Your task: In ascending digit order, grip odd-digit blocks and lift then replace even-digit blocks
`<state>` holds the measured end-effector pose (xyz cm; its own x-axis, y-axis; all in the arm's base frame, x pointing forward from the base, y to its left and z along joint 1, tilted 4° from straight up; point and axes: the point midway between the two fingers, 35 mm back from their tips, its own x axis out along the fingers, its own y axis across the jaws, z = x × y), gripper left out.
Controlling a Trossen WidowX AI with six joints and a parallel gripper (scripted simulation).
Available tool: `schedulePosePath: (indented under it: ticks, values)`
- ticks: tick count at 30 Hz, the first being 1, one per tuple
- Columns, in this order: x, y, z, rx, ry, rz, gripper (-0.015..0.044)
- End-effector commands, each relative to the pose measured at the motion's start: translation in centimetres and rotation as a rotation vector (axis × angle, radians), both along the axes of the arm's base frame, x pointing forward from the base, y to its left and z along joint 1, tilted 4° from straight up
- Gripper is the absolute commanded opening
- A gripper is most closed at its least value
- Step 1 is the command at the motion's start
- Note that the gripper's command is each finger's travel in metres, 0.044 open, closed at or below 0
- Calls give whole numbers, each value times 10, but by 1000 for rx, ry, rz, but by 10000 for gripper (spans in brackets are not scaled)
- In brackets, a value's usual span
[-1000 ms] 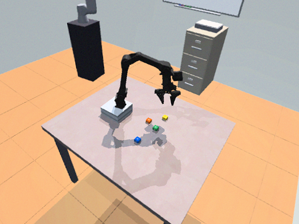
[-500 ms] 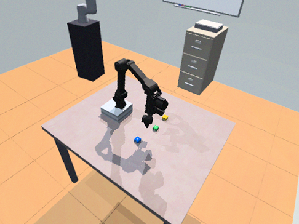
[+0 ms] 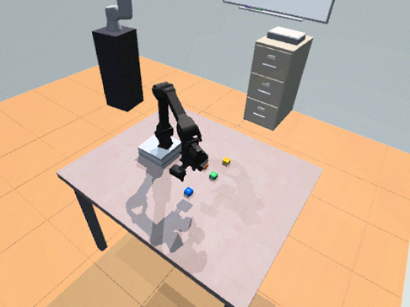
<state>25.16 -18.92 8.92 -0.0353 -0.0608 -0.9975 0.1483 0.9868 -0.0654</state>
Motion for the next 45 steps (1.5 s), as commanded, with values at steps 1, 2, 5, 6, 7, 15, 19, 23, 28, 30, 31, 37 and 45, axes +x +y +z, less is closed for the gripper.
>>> schedulePosePath:
  ticks: [1,2,5,6,7,15,19,23,28,30,31,37,45]
  values:
    - [-1,0,1,2,-5,-8,400]
    - [-1,0,1,2,-5,-8,400]
    - [-1,0,1,2,-5,-8,400]
    - [-1,0,1,2,-5,-8,400]
    - [-1,0,1,2,-5,-8,400]
    - [9,38,1,7,-8,-8,400]
    - [13,99,-1,13,-10,-8,400]
    - [4,156,-5,17,-8,-8,400]
    - [-18,208,-9,19,-4,-8,400]
    - [-19,210,-10,19,-4,-8,400]
    - [-19,210,-10,19,-4,-8,400]
    - [-19,210,-10,19,-4,-8,400]
    - [-19,210,-10,19,-4,-8,400]
